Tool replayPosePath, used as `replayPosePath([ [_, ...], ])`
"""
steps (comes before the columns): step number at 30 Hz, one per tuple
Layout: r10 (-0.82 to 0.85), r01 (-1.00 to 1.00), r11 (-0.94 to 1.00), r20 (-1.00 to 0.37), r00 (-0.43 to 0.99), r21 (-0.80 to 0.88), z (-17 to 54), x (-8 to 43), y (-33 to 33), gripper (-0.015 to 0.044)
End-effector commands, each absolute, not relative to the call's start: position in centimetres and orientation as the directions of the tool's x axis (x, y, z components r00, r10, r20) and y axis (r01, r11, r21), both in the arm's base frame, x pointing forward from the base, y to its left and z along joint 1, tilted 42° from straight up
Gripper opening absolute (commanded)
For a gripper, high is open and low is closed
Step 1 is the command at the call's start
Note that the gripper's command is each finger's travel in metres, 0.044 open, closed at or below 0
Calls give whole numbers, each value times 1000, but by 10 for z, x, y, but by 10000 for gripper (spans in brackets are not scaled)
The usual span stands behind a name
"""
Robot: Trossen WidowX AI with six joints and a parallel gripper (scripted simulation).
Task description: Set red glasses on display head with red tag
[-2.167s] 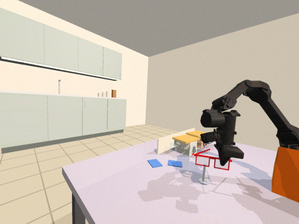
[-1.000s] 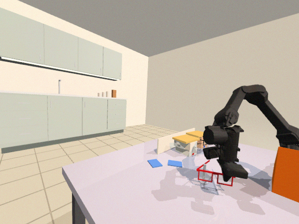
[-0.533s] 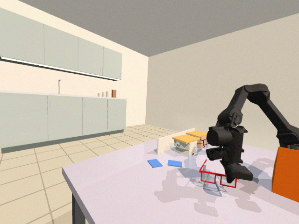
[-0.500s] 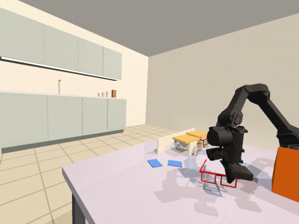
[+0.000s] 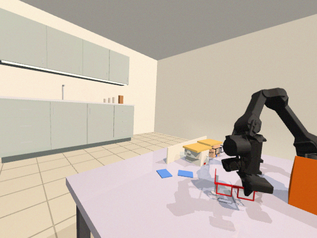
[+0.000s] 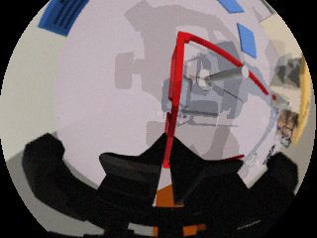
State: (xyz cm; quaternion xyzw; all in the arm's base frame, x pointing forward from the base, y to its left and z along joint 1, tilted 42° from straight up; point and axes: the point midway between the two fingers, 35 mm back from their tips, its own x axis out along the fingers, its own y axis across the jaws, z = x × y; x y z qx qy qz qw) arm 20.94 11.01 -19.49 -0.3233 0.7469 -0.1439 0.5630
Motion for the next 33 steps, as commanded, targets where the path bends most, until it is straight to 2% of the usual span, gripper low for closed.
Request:
replayPosePath([
  [1,-639,-319,754,-753,-156,-574,-193,206,113,0],
  [33,-639,-319,754,-753,-156,-574,-192,200,113,0],
])
